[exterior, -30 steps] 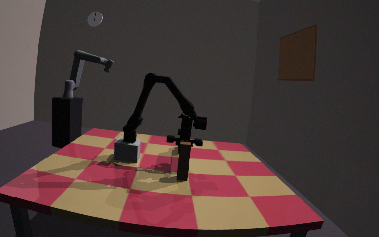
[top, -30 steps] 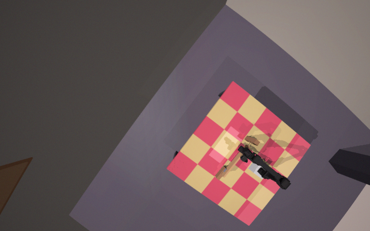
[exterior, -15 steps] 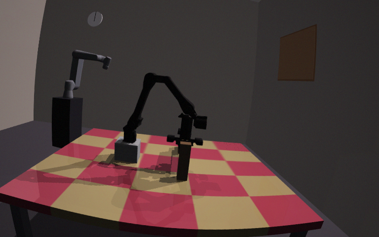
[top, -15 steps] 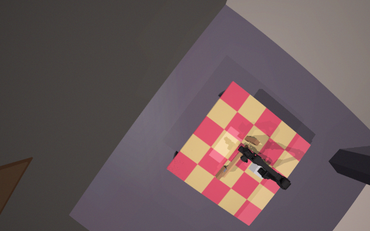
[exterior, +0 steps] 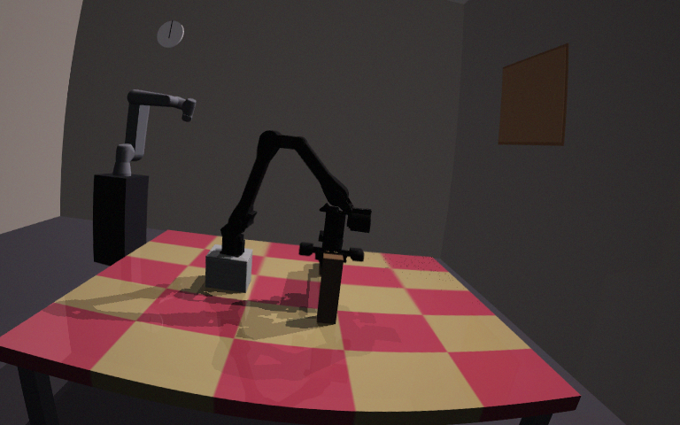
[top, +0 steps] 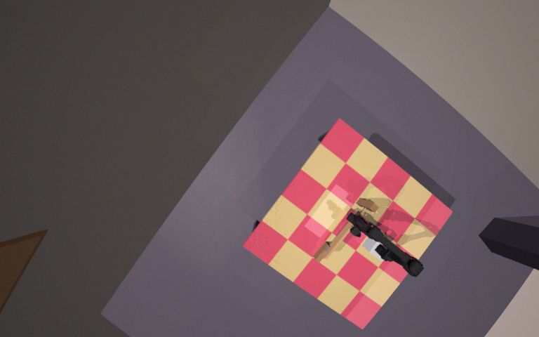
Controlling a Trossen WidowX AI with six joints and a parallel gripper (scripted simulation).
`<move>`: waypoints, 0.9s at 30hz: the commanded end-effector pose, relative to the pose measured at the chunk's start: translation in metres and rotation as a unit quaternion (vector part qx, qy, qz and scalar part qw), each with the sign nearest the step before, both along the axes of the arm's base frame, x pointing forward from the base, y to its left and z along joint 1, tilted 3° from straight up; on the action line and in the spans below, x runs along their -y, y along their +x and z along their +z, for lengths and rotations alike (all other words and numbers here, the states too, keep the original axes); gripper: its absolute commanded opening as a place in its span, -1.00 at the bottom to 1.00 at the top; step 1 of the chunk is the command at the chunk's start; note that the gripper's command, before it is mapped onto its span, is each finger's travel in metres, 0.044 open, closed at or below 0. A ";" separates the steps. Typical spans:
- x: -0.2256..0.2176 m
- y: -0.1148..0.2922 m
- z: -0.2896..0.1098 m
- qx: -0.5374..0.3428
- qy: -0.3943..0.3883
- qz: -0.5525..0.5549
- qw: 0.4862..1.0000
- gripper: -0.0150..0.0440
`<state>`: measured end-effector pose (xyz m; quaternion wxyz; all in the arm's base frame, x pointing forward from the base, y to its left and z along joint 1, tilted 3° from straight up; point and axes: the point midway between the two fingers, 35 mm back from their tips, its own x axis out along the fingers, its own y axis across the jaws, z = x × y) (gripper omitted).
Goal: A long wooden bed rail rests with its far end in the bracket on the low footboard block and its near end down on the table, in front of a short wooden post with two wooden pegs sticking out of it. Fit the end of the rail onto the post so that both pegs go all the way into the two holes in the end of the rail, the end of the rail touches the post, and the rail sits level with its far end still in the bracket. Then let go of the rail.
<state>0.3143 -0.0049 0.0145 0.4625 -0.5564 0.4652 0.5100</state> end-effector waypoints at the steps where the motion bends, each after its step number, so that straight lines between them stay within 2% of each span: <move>1: 0.000 0.000 0.003 0.001 0.001 -0.001 1.000 -0.49; 27: 0.000 -0.001 0.001 0.001 0.001 -0.001 1.000 -0.49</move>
